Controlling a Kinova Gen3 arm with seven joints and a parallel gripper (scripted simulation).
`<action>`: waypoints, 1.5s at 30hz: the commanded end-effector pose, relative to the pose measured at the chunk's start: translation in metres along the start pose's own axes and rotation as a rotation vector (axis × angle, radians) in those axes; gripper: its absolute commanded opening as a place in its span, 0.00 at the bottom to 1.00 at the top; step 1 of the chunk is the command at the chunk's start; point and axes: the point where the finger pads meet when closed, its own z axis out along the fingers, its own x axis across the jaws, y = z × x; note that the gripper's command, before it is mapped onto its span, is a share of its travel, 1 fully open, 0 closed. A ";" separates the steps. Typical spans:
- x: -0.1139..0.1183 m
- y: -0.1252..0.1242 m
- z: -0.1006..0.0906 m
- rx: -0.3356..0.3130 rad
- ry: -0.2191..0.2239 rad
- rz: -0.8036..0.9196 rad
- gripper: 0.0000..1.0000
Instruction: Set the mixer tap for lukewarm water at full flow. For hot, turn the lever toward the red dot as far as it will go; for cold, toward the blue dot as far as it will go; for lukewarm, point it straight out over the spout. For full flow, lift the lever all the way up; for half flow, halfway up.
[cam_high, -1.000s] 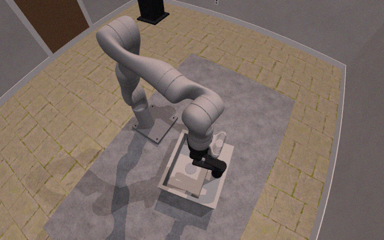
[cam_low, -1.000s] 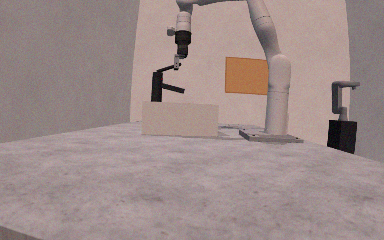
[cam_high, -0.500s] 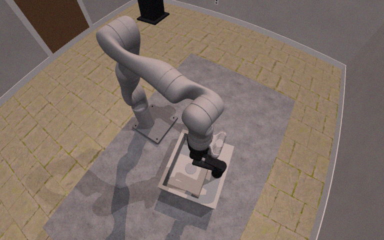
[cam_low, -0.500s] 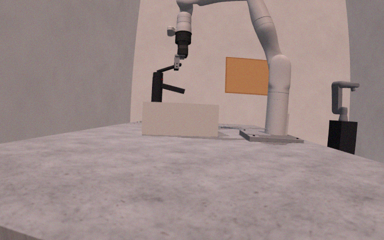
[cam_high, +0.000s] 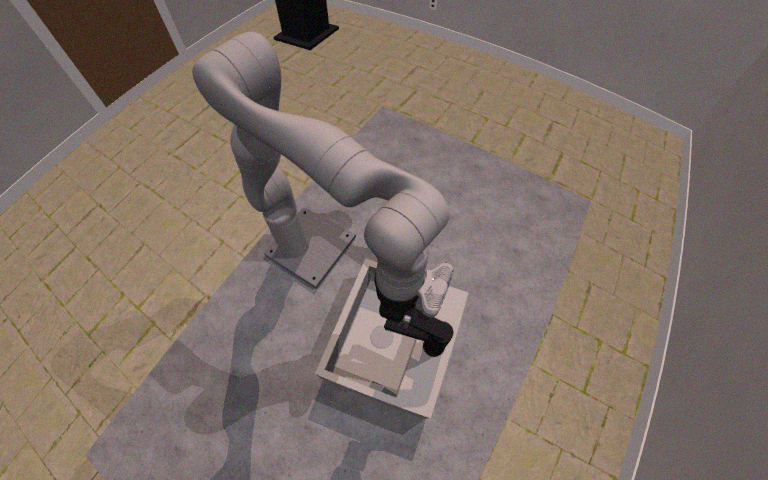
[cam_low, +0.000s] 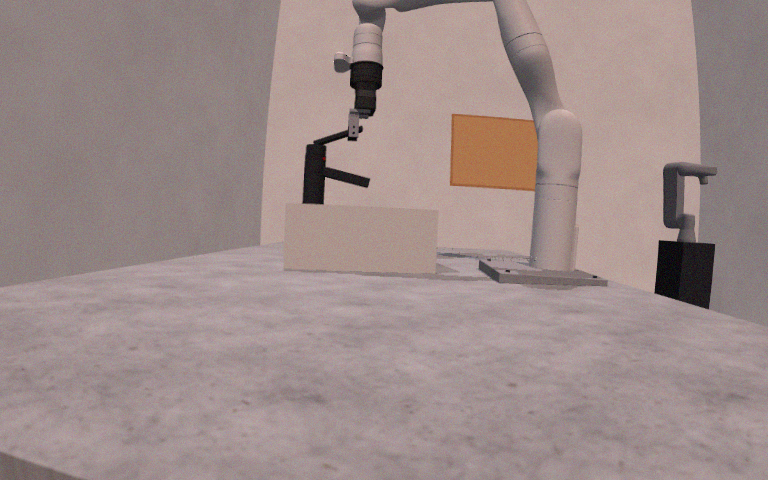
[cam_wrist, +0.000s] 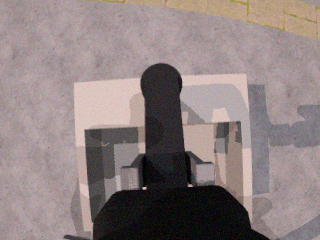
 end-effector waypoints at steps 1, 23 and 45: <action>0.000 -0.003 -0.005 0.014 0.004 -0.001 0.00; 0.000 -0.003 -0.005 0.014 0.004 -0.001 0.00; 0.000 -0.003 -0.005 0.014 0.004 -0.001 1.00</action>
